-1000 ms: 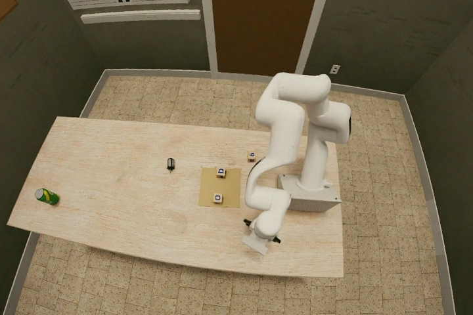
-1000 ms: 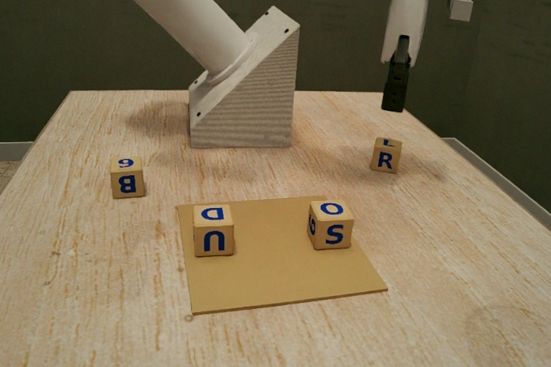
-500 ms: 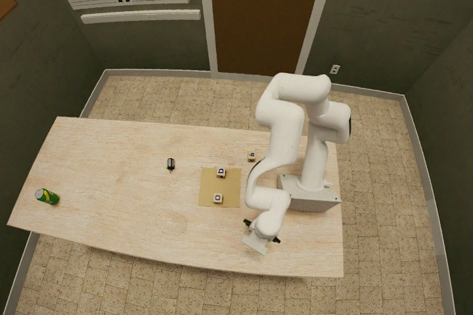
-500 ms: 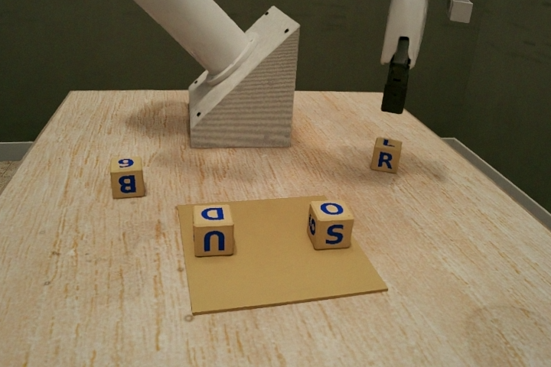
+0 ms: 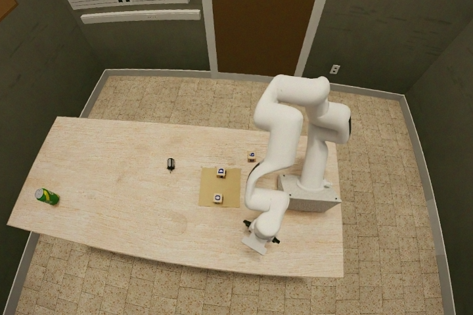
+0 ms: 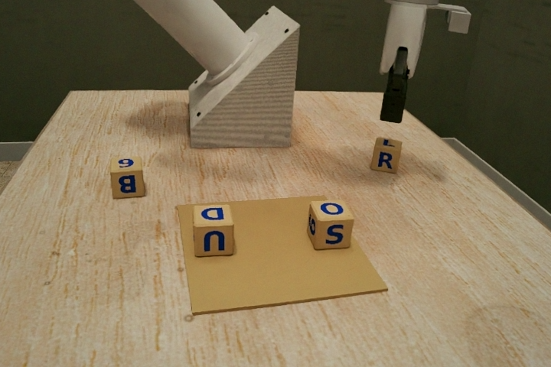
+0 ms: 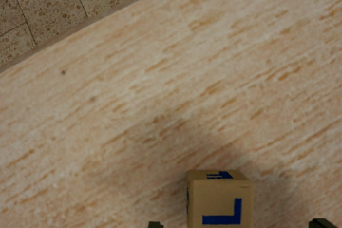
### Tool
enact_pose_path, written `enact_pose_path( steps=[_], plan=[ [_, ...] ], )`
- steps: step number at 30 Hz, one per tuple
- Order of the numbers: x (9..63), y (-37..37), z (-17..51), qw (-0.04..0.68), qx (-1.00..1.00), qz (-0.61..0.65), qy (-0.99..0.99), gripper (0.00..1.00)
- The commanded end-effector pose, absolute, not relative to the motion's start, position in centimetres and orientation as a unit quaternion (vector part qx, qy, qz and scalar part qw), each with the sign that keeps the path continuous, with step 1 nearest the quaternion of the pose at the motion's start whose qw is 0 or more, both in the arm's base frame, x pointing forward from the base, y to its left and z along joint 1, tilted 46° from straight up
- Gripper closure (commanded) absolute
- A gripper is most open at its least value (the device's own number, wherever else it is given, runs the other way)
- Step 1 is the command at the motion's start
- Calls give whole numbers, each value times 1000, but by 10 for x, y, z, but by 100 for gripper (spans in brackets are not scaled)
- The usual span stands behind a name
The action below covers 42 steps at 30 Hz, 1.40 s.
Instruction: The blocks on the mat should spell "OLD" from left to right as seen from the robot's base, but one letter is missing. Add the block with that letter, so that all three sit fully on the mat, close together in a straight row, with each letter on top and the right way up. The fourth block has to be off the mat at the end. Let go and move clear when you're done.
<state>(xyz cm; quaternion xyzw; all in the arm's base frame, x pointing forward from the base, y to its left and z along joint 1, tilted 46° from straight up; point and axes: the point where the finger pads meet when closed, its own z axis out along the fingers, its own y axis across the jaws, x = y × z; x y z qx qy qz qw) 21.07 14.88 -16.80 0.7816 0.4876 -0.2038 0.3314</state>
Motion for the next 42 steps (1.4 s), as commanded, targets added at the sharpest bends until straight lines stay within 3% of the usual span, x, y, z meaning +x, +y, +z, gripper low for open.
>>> enact_pose_path(
  steps=[1, 42],
  plan=[
    [211, 146, -173, 330, 782, -202, 488, 16],
    [213, 125, -195, 330, 782, -202, 488, 16]
  ],
)
